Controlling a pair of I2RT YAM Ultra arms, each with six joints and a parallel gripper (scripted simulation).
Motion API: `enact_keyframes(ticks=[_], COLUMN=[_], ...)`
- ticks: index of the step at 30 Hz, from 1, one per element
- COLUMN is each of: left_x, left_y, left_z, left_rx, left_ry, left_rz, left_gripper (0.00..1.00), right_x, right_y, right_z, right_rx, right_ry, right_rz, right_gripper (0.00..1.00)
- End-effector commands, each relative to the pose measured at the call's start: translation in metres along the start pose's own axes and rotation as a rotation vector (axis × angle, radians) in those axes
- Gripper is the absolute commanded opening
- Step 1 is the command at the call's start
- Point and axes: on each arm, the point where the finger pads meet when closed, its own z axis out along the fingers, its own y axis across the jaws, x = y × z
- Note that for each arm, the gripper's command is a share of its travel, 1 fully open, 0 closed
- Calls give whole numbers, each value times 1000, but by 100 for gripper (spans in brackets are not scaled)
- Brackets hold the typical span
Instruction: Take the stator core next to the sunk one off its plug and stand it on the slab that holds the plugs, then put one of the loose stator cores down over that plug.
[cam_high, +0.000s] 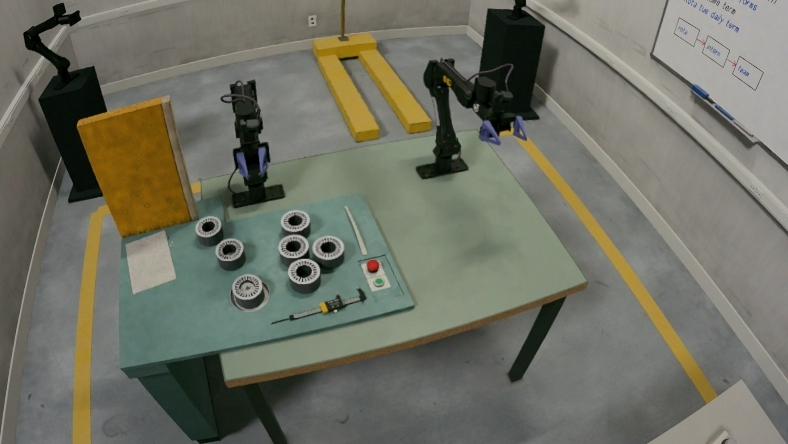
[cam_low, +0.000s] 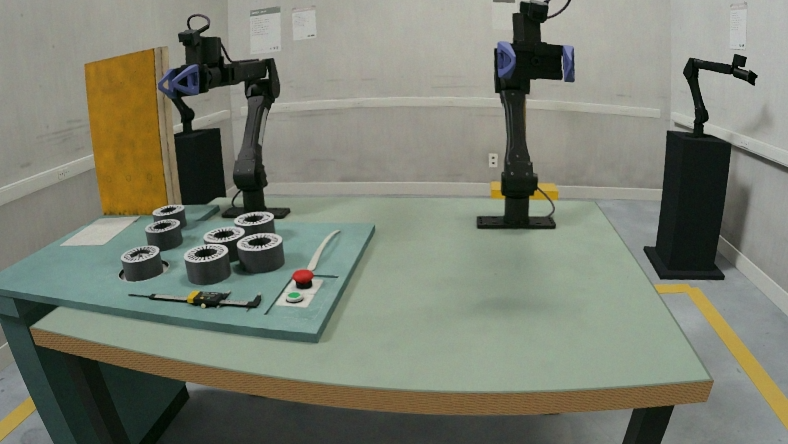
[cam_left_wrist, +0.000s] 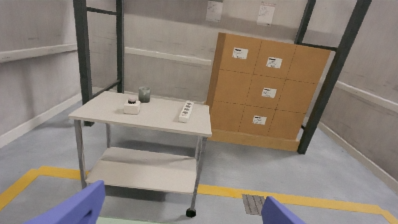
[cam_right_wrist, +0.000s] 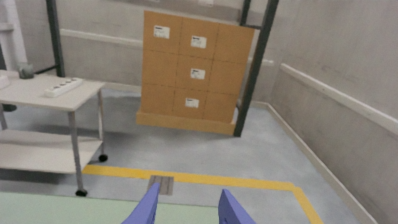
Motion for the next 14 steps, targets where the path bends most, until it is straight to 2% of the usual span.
enact_keyframes(ticks=[1, 3, 14], left_x=[-13, -13, -13], left_y=[0, 0, 0], left_z=[-9, -9, -9], left_rx=[-4, -4, -4], left_ry=[-32, -32, -32], left_rz=[6, 6, 6], left_gripper=[100, 100, 100], right_x=[-31, -39, -39], right_y=[5, 5, 5], right_z=[1, -6, -6], right_rx=[-20, -20, -20], right_ry=[-77, -99, -99], right_rz=[-6, -7, -7], right_gripper=[39, 39, 39])
